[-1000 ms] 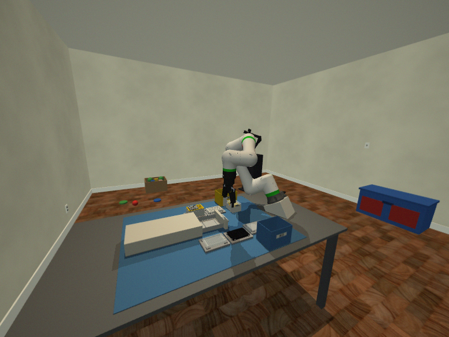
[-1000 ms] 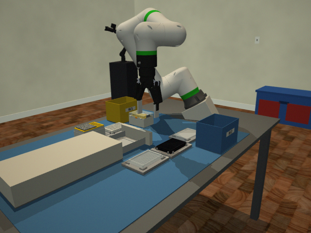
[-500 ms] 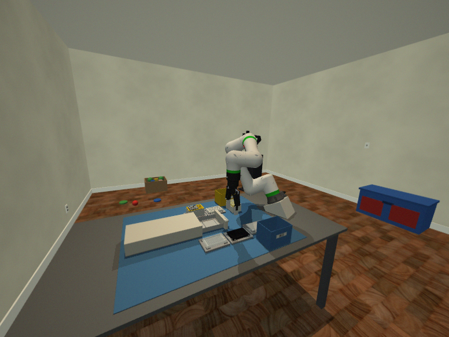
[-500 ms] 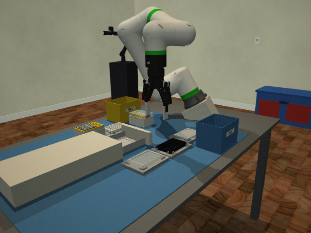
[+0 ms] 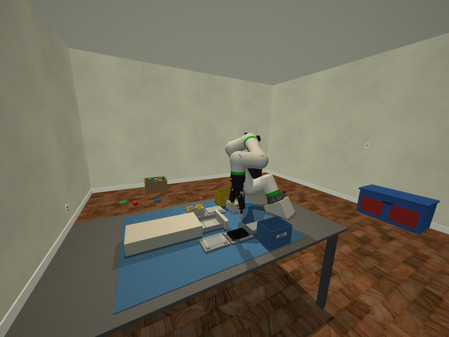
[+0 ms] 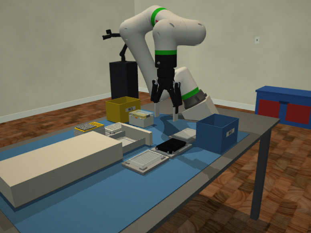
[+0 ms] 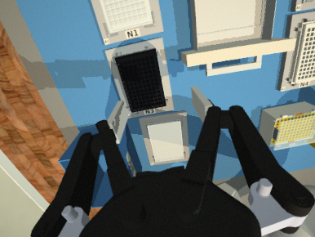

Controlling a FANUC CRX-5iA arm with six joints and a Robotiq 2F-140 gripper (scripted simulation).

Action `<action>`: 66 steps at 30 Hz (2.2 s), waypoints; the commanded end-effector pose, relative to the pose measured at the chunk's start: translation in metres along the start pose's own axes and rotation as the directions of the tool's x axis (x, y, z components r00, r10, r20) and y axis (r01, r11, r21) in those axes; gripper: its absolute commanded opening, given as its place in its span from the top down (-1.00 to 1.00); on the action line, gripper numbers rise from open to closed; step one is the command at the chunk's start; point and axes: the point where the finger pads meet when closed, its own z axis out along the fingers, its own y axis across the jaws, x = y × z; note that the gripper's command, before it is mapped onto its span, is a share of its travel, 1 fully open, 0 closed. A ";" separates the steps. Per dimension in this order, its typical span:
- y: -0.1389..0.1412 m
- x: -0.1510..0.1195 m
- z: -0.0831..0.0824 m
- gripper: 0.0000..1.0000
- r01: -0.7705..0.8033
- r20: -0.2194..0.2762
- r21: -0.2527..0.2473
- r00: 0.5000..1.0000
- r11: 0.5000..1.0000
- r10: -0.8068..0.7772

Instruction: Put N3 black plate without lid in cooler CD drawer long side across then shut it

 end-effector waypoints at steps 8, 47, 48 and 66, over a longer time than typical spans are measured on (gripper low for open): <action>-0.033 0.000 -0.002 -0.33 0.000 0.000 0.000 1.000 1.000 0.000; -0.033 0.000 0.033 -0.33 0.000 0.000 0.000 1.000 1.000 0.000; -0.033 0.000 0.034 -0.33 0.000 0.000 0.000 1.000 1.000 0.000; -0.033 0.000 0.054 -0.33 0.000 0.000 0.000 1.000 1.000 0.000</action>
